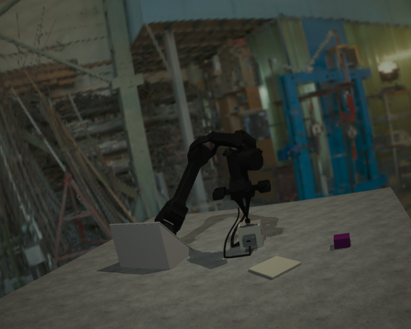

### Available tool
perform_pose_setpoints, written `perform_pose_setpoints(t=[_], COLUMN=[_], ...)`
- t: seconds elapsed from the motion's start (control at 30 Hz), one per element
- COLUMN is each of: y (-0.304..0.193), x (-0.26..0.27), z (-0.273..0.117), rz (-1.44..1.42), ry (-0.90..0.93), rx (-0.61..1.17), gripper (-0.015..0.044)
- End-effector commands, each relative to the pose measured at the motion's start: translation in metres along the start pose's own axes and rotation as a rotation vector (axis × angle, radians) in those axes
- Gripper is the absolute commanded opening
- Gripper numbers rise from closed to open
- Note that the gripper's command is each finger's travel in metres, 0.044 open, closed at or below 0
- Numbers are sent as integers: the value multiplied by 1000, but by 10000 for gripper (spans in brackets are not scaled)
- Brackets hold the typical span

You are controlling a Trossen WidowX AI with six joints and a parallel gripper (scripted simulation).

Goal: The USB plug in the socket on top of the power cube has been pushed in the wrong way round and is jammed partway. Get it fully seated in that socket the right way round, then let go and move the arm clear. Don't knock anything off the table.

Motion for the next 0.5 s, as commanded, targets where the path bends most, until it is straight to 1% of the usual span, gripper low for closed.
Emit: perform_pose_setpoints(t=[0.0,0.47], y=[0,0], x=[1,1], z=[1,2], rz=[3,3], ry=[6,6], rx=[3,3], gripper=[0,0])
Point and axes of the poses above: the point midway between the two fingers, 35 mm back from their tips, its own z axis out along the fingers, its own x axis across the jaws, y = z × x, the point moved 1 cm from there along -z, back along the fingers
